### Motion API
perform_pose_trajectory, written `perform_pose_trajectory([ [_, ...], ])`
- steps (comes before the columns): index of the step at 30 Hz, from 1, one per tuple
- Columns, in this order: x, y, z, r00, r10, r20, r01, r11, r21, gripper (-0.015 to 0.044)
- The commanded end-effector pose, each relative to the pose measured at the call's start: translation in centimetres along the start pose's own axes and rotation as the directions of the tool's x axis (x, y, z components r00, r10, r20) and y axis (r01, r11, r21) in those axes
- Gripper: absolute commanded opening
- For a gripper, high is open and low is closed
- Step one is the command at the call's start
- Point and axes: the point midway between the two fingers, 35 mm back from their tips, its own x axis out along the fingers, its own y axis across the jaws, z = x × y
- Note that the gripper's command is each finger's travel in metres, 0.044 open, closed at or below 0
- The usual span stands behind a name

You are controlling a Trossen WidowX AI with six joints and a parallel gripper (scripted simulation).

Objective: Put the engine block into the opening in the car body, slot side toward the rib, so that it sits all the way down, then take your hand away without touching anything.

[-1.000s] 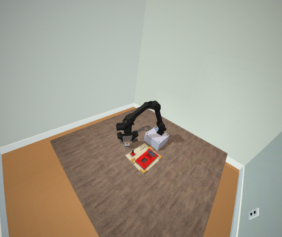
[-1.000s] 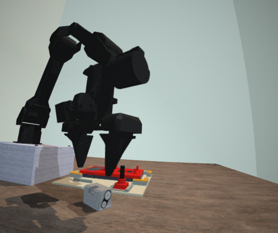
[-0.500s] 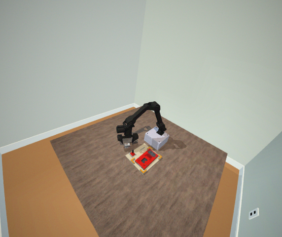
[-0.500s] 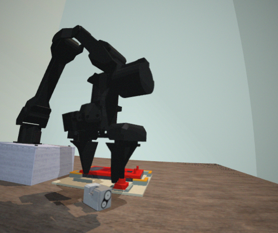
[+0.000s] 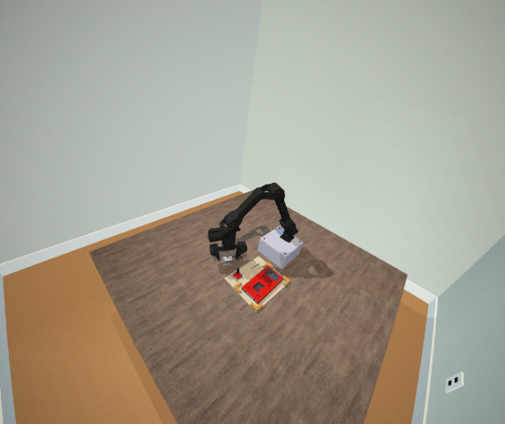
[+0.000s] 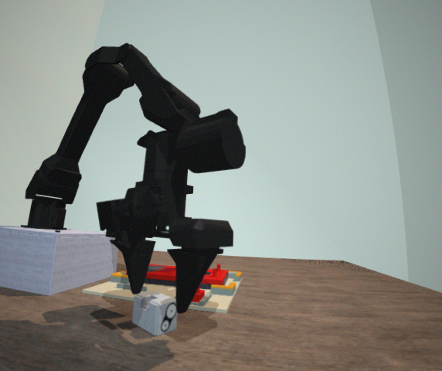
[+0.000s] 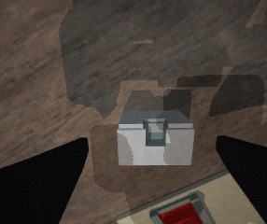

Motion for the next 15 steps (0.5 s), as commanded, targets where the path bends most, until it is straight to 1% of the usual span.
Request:
perform_pose_trajectory([
  [1, 0.85, -0.13, 0.06, 1.000, -0.005, 0.003, 0.005, 1.000, 0.004, 0.0440],
  [8, 1.73, -0.18, 0.06, 1.000, -0.005, 0.003, 0.005, 1.000, 0.004, 0.0440],
  [15, 1.73, -0.18, 0.06, 1.000, -0.005, 0.003, 0.005, 1.000, 0.004, 0.0256],
])
